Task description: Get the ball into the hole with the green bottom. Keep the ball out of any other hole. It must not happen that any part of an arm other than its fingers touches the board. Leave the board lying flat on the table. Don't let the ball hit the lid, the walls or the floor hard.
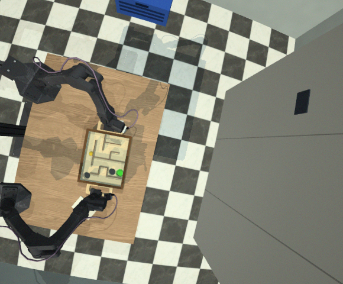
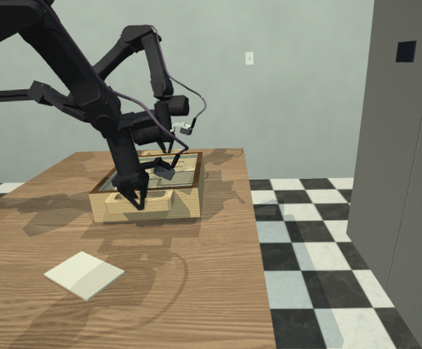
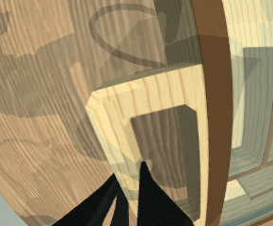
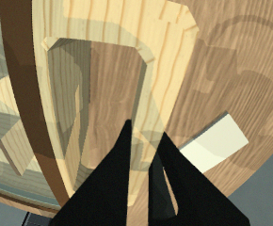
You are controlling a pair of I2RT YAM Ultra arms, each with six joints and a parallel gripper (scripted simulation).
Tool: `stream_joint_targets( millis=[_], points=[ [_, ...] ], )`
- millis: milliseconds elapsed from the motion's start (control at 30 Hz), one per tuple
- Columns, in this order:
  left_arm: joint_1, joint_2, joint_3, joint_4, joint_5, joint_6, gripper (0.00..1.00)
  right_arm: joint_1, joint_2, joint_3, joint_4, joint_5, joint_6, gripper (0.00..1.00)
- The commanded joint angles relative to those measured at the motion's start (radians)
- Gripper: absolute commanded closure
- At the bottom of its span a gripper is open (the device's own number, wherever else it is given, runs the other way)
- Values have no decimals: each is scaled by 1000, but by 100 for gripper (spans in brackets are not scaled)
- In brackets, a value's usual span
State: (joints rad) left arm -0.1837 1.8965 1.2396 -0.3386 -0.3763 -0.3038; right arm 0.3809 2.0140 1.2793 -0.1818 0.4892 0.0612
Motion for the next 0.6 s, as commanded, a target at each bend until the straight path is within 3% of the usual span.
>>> stream_joint_targets(
  millis=[0,33,100,167,233,300,467,500,567],
  points=[
    [-36,-69,-47,15,-88,-20,100,-13,-60,-53,131,-35,-29,100],
    [-34,-74,-66,57,-64,5,100,-6,-68,-71,136,2,-17,100],
    [-51,-85,-80,21,-106,-26,100,-21,-66,-96,167,-50,-38,100],
    [-49,-84,-43,-6,-80,-9,100,-2,-73,-75,127,-7,-4,100],
    [-50,-89,-13,-54,-90,-21,100,-4,-70,-41,77,-45,-20,100],
    [-4,-78,3,-55,-13,12,100,7,-66,-9,-10,22,15,100],
    [6,-61,26,-53,-22,11,100,15,-63,24,-8,21,16,100],
    [18,-11,41,-66,33,24,100,20,-45,47,-81,51,38,100],
    [25,-49,-40,79,36,51,100,34,-68,-8,33,87,33,100]
  ],
)
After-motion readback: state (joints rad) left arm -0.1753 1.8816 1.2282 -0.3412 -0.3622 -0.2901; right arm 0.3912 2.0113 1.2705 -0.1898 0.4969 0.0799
